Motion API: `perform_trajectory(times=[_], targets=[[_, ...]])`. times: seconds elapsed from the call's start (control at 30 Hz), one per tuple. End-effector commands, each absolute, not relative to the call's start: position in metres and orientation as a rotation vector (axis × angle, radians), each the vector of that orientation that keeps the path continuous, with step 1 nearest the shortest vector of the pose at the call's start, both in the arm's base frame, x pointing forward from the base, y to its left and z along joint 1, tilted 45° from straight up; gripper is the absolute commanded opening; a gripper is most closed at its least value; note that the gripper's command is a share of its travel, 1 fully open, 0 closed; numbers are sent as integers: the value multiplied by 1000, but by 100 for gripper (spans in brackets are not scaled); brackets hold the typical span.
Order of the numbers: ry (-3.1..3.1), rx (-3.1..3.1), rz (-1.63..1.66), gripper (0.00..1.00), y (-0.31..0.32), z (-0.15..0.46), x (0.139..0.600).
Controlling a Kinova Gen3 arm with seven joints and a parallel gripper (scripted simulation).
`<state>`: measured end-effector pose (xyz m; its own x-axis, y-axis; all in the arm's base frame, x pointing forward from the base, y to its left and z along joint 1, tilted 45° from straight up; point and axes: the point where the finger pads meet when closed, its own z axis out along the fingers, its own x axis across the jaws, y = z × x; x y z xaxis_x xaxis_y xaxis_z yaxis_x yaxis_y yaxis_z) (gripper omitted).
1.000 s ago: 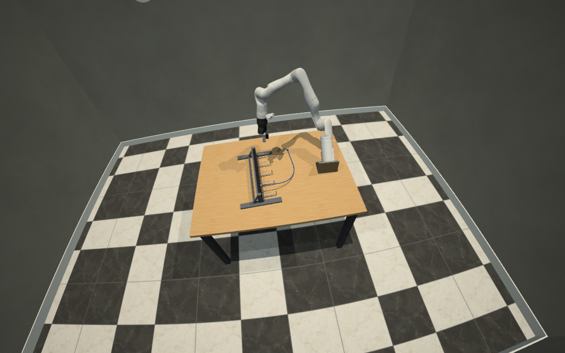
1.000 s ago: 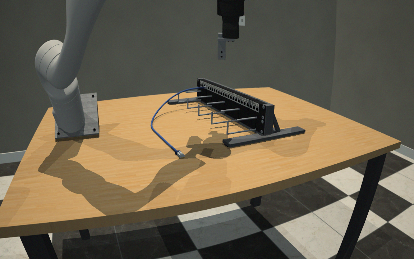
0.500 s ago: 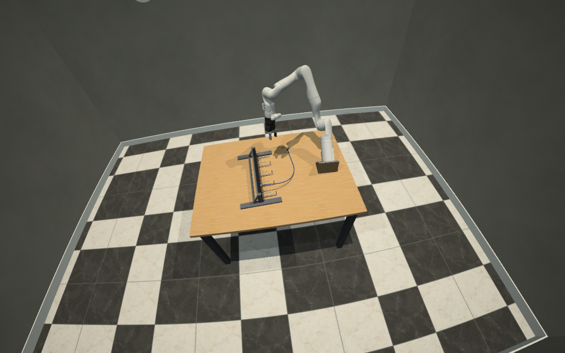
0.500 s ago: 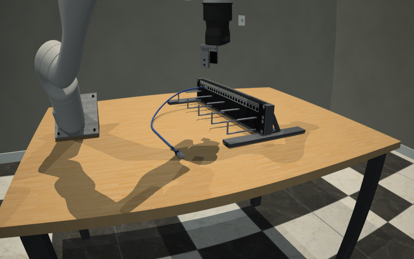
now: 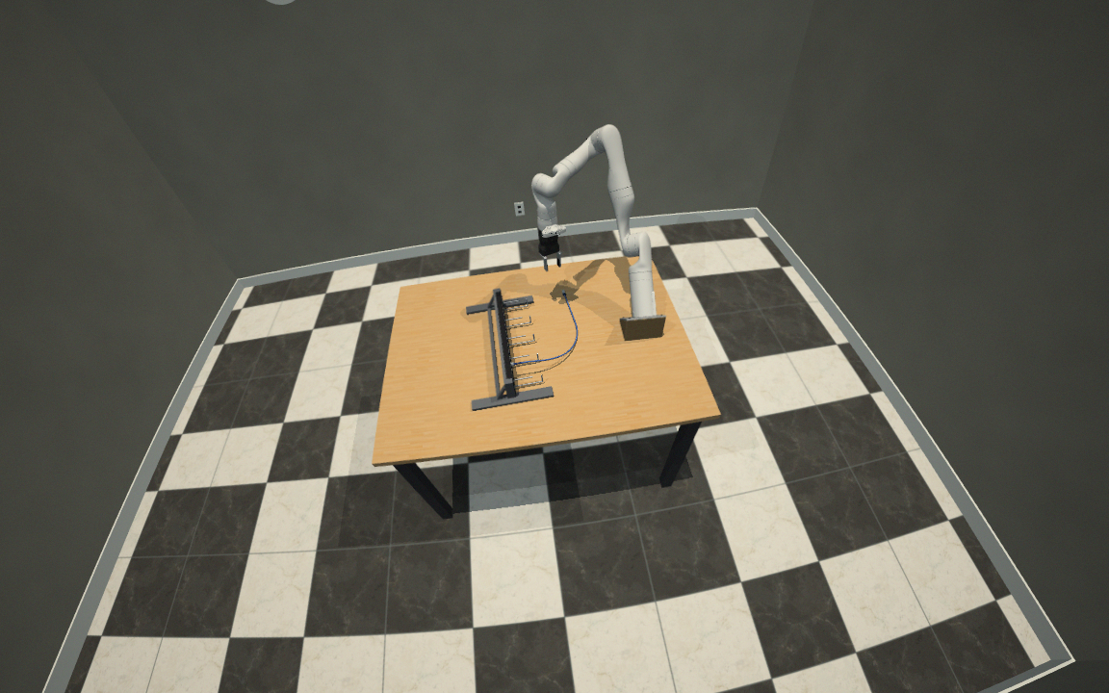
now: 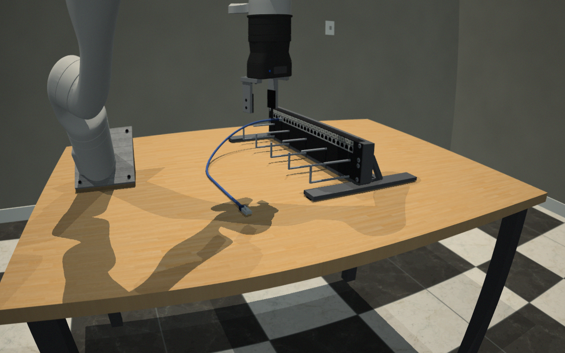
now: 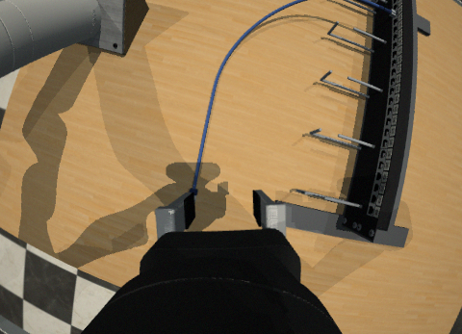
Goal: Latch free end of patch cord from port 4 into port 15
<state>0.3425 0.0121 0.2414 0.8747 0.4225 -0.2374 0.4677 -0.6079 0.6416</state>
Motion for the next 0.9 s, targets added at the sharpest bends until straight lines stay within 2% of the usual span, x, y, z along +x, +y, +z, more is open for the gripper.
perform_trajectory(times=[0.0,0.37,0.83,0.87], targets=[[599,2315,-59,100,7,243,335],[387,2334,-9,100,-21,243,310],[352,2335,0,100,-26,243,306],[352,2335,0,0,-26,243,306]])
